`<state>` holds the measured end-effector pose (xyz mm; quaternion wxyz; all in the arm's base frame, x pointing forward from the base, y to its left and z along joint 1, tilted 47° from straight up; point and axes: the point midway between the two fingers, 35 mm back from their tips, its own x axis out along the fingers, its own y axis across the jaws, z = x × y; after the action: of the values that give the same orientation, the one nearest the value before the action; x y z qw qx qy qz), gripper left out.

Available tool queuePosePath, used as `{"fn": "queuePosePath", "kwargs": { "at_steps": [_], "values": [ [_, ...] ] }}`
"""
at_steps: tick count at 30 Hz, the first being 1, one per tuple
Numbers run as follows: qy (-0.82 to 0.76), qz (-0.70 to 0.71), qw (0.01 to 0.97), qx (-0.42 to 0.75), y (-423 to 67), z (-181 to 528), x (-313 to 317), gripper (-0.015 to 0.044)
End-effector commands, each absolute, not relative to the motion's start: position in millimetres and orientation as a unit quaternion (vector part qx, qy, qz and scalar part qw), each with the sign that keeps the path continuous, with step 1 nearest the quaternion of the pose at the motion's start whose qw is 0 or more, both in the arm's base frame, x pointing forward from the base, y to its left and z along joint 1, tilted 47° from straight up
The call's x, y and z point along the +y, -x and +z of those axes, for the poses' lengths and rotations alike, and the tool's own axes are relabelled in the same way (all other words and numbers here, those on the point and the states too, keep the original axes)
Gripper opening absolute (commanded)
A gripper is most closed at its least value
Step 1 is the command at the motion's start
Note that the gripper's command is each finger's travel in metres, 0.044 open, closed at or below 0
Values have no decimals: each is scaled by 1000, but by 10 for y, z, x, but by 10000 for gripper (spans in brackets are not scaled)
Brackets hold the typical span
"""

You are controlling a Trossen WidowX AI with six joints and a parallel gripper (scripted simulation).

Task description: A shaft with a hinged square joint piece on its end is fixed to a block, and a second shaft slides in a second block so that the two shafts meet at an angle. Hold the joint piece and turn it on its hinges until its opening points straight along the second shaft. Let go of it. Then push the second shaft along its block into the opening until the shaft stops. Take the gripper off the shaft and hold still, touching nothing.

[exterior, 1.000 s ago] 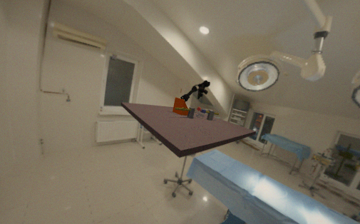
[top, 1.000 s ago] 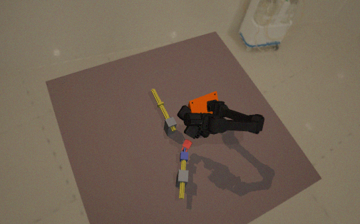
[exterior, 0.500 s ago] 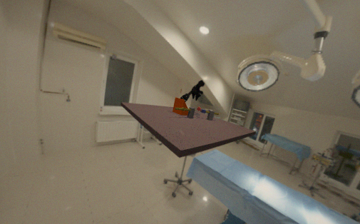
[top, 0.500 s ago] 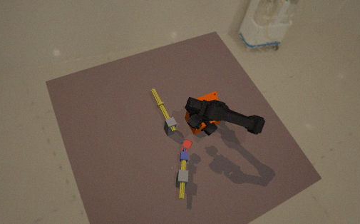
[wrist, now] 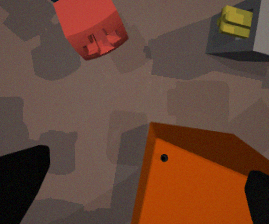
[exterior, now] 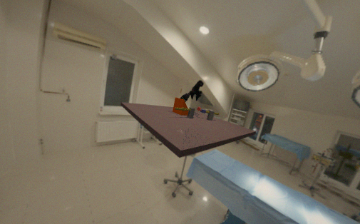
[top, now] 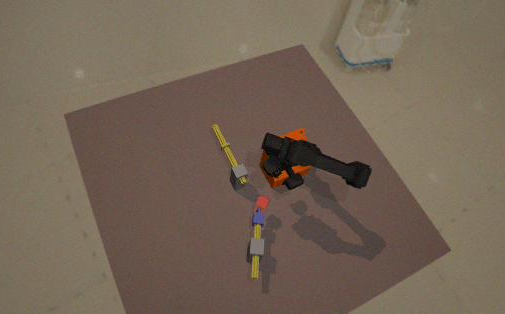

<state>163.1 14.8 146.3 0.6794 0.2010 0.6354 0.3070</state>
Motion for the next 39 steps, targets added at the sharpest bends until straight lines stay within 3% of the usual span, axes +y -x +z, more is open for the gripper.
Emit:
{"fn": "queuePosePath", "kwargs": {
  "at_steps": [1, 39],
  "values": [
    [-237, 272, 661, 658, -1634, 1468, 174, 440],
    [-508, -117, 428, 738, -1671, 1409, 253, 440]
  ]
}}
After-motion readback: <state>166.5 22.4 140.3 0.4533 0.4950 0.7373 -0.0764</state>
